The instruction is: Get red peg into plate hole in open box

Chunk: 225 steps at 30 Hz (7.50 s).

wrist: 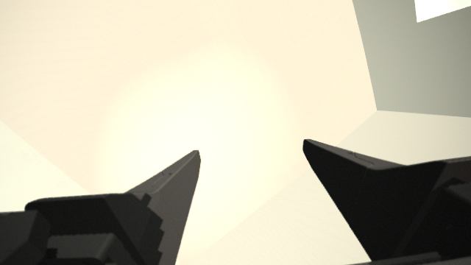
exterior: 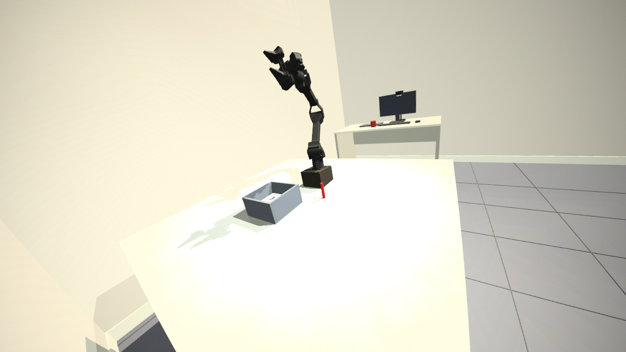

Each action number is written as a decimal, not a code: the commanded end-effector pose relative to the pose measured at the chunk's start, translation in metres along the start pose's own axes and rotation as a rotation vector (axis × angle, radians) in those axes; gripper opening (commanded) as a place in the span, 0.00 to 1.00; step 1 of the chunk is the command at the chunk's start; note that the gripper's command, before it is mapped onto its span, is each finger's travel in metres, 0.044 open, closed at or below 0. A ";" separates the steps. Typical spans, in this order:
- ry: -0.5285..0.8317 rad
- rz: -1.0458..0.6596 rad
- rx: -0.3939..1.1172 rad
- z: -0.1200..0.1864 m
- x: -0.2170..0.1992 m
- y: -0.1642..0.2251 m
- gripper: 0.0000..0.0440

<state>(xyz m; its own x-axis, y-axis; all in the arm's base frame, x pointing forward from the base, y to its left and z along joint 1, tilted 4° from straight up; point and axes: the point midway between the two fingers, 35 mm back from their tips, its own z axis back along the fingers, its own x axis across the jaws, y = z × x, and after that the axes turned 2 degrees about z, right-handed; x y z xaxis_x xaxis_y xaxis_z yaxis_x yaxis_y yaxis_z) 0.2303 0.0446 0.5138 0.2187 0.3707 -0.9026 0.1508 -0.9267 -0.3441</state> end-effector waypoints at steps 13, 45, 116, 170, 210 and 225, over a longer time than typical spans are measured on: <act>-0.249 -0.343 0.156 -0.007 0.075 0.024 1.00; -0.655 -0.974 0.962 0.050 0.260 0.077 1.00; -0.362 -1.042 2.095 0.204 0.515 0.109 0.87; -0.090 -1.110 2.001 0.092 0.429 0.125 0.00; -0.183 -1.235 2.054 0.034 0.454 0.269 0.20; -0.271 -1.312 2.056 0.000 0.461 0.288 0.85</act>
<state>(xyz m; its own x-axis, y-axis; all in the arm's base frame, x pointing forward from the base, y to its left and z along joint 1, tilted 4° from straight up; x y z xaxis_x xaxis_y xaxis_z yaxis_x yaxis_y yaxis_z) 0.3648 -0.0496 -0.0015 0.7296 0.6789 -0.0825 -0.6839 0.7248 -0.0837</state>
